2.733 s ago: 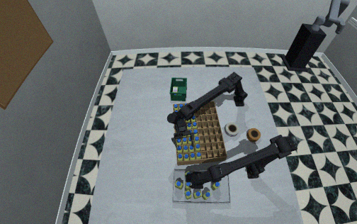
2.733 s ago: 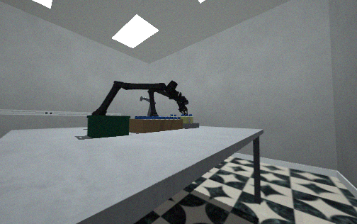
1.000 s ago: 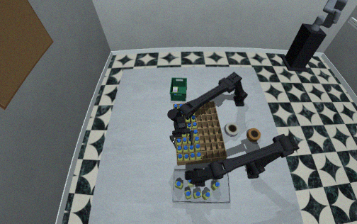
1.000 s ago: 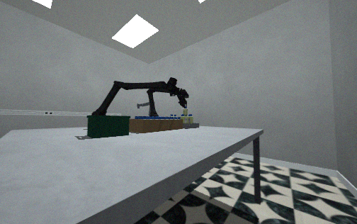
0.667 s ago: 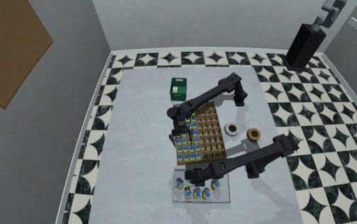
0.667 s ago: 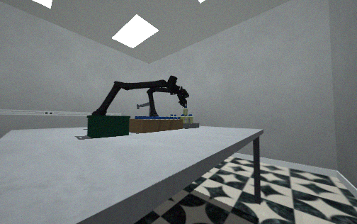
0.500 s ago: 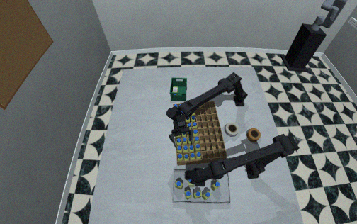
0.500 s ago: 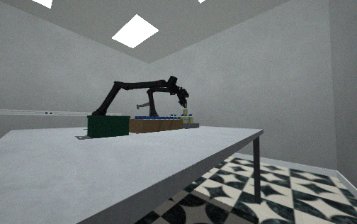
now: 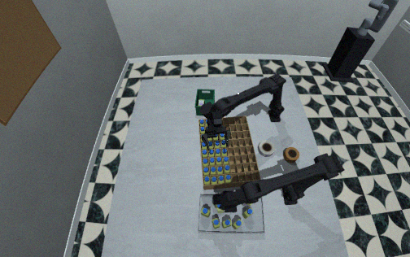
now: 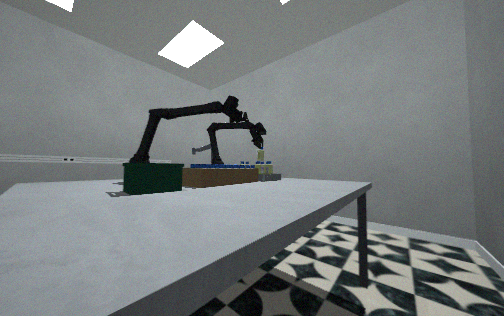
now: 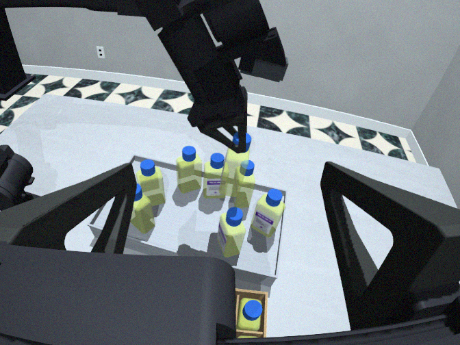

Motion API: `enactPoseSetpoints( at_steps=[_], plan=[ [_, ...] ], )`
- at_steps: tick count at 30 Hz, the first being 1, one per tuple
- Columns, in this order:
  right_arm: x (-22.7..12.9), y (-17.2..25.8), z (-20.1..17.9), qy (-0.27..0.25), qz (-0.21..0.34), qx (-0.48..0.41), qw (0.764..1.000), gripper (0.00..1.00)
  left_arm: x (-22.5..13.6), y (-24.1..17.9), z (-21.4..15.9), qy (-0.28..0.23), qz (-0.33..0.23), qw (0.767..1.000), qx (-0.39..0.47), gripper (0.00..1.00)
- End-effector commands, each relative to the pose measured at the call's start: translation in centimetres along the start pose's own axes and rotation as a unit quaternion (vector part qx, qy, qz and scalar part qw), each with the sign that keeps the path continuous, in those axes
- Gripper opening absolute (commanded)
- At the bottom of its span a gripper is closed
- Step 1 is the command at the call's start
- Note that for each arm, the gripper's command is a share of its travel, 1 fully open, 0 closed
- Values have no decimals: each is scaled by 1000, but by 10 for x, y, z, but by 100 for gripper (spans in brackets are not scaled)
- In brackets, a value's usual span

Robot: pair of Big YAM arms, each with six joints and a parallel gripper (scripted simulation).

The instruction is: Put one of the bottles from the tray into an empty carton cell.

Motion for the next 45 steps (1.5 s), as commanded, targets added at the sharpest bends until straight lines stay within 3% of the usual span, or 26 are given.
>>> enactPoseSetpoints(
  at_steps=[1, 17, 26, 39, 45],
  plan=[
    [-41, 42, 9, -5, -17, -6, 1000, 100, -58, -48, -1, -45, 7, 999, -14, 21],
    [-104, 130, -19, 4, -40, 13, 999, 100, -93, -178, -82, -41, 3, 999, -26, 21],
    [-128, 172, -42, 8, -50, 23, 998, 100, -107, -222, -105, -43, 1, 999, -27, 21],
    [-167, 255, -110, 16, -70, 42, 997, 100, -116, -307, -155, -32, 10, 999, -13, 21],
    [-174, 274, -130, 17, -75, 49, 996, 100, -110, -323, -169, -39, 12, 999, -11, 21]
  ],
)
Point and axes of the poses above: on each arm, the point where the finger pads meet when closed, its own x axis out along the fingers, its own y axis across the jaws, z = x × y, the point moved 9 cm from there along -x, back along the fingers, and after that the axes turned 14 degrees about x, right-handed, at the moved point
